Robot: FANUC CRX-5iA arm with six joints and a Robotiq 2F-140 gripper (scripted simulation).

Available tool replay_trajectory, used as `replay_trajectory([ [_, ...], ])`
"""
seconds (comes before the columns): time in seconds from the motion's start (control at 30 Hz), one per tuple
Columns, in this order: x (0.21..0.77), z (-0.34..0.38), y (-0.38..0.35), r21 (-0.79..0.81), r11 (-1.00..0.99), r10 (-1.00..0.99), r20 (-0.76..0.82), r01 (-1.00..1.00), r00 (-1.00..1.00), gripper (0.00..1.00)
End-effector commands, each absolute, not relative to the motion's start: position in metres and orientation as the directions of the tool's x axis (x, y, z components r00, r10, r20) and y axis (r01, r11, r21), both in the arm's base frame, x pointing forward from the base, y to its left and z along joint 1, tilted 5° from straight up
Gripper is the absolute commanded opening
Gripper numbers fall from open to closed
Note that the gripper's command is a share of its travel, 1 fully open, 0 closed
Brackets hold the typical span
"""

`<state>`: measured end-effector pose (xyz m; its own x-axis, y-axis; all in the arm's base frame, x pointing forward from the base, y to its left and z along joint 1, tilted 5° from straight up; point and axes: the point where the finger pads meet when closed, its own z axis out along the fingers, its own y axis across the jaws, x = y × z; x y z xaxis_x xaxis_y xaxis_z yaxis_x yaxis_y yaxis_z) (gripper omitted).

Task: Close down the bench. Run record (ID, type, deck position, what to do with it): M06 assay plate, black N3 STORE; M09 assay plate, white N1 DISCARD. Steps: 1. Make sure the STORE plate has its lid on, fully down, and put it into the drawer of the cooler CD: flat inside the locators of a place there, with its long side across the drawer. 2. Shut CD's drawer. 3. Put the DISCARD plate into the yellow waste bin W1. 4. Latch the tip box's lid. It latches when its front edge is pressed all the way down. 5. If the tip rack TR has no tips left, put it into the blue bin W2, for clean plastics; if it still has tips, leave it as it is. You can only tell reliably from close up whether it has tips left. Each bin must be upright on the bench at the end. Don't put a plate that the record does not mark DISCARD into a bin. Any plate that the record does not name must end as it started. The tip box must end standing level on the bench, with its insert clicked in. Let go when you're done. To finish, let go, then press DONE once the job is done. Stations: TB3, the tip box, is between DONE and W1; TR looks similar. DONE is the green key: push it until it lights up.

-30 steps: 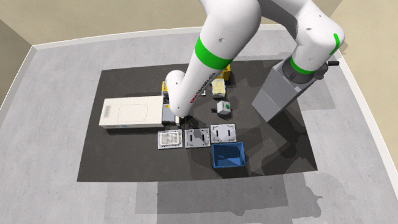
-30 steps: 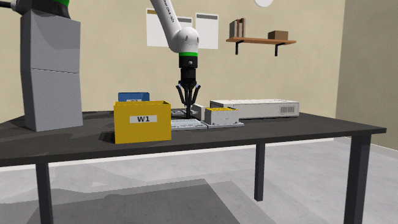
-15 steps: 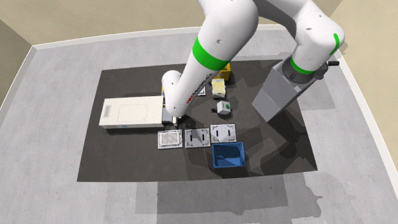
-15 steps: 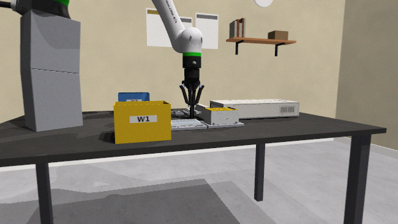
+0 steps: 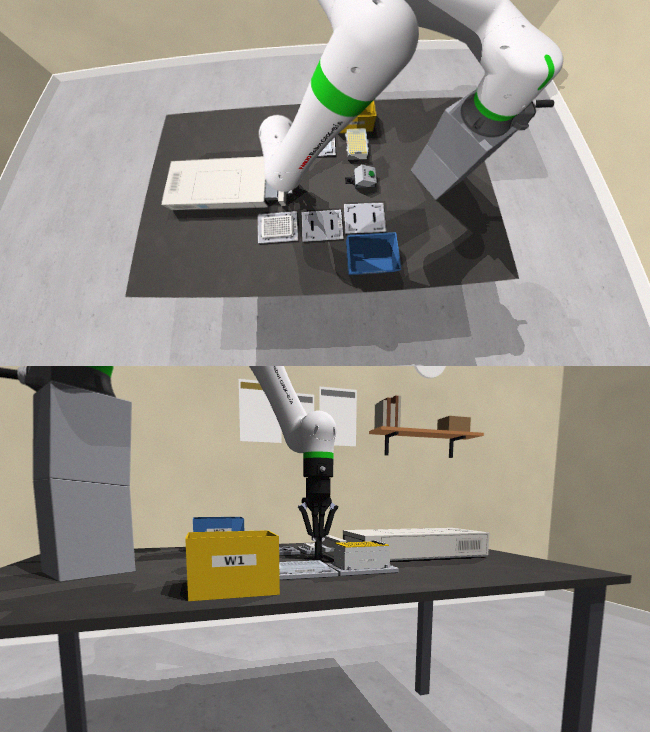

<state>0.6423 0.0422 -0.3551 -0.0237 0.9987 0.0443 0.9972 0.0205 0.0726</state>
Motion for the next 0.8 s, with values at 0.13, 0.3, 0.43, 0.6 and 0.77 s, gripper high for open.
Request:
replay_trajectory([
  [0.13,0.651,-0.353,0.042,0.075,0.021,0.999,0.045,0.997,-0.024,0.10],
  [0.3,0.657,-0.353,0.043,0.075,0.021,0.999,0.044,0.997,-0.024,0.10],
  [0.43,0.663,-0.352,0.043,0.075,0.021,0.999,0.044,0.997,-0.024,0.10],
  [0.6,0.667,-0.352,0.043,0.075,0.021,0.999,0.044,0.997,-0.024,0.10],
  [0.77,0.673,-0.352,0.043,0.075,0.021,0.999,0.044,0.997,-0.024,0.10],
])
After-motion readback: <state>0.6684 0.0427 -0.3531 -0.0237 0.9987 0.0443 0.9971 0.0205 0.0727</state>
